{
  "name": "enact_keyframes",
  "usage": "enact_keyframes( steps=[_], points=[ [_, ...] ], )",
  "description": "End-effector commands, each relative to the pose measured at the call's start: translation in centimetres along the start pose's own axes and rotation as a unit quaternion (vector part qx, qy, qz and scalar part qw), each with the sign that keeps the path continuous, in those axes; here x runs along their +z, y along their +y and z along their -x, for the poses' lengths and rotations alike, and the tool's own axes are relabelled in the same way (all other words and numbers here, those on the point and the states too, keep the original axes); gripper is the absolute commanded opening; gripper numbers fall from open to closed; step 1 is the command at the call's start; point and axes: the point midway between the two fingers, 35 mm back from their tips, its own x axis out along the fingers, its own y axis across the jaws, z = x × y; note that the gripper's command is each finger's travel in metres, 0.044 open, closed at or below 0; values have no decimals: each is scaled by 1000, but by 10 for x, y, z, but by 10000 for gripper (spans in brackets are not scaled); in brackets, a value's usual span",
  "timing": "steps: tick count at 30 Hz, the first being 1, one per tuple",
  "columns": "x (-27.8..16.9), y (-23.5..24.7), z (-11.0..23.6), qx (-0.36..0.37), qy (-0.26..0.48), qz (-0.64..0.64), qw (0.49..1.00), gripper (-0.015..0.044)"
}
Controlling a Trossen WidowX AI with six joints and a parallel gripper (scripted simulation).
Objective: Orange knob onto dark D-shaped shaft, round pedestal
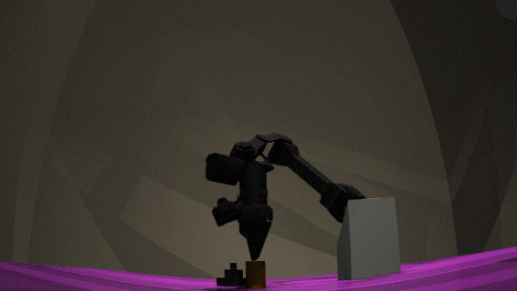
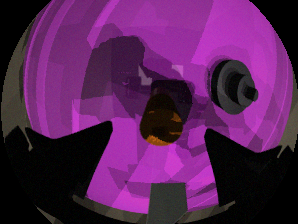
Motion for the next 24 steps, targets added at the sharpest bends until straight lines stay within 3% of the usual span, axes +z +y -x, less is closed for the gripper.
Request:
enact_keyframes(
  steps=[1, 24],
  points=[
    [-1, 0, -7, -2, 0, 3, 1000, 440],
    [-1, -1, -44, -3, 0, 3, 1000, 440]
  ],
)
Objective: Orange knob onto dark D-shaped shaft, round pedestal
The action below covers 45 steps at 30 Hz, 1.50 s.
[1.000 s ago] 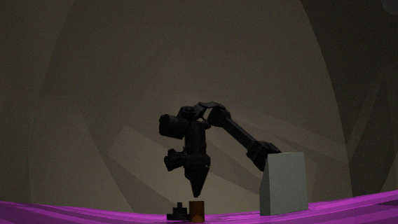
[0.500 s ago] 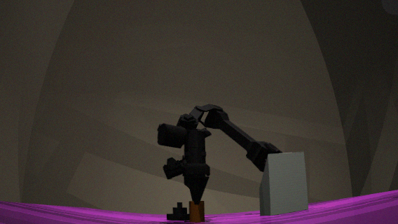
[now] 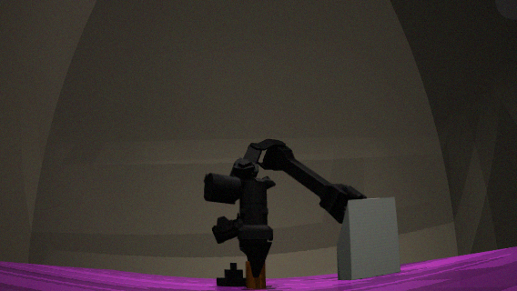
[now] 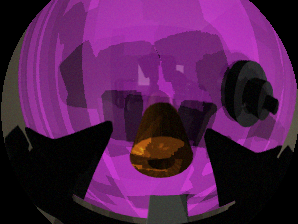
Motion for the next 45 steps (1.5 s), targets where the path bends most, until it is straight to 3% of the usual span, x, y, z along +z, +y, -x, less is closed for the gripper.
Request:
enact_keyframes(
  steps=[1, 9, 19, 24, 30, 45],
  points=[
    [-1, 0, -6, -2, 1, 3, 1000, 440],
    [-2, -1, -16, -4, 1, 3, 1000, 440],
    [-2, -1, -16, -4, 1, 3, 1000, 177],
    [-2, -1, -16, -4, 1, 3, 1000, 144],
    [11, 3, 5, 11, -19, 20, 1000, 0],
    [17, 9, 85, 10, -7, 9, 1000, 0]
  ],
)
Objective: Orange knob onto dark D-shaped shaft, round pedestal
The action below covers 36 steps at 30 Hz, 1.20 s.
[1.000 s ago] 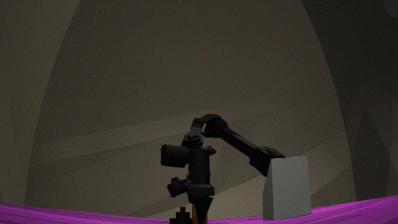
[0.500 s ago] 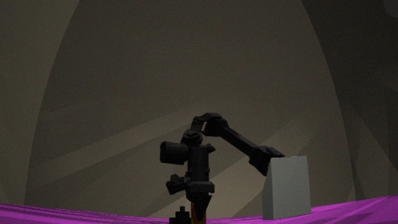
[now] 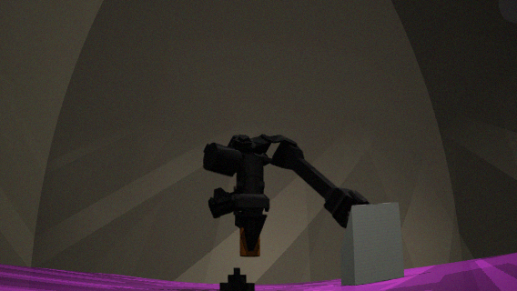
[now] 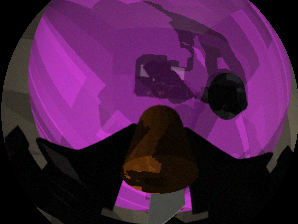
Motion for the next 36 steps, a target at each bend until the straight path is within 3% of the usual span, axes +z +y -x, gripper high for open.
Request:
enact_keyframes(
  steps=[1, 8, 36],
  points=[
    [1, 0, 24, 1, -1, -7, 1000, 0],
    [-4, -3, 58, -9, 6, -13, 1000, 0],
    [20, -69, 28, 0, 8, -16, 1000, 0]
  ],
)
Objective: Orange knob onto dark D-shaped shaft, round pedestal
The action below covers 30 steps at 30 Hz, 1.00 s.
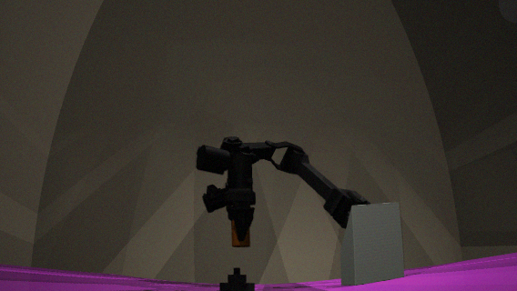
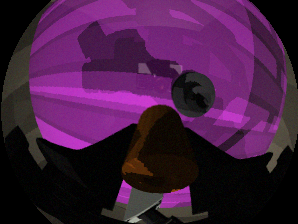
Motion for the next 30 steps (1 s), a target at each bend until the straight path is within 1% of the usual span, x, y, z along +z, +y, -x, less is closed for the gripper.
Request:
enact_keyframes(
  steps=[1, 19, 24, 30],
  points=[
    [3, -9, -2, 1, -4, -2, 1000, 0],
    [11, -60, -22, -11, -6, 1, 1000, 0],
    [11, -62, -26, -11, -6, 1, 1000, 0],
    [11, -62, -44, -12, -7, 1, 1000, 0]
  ],
)
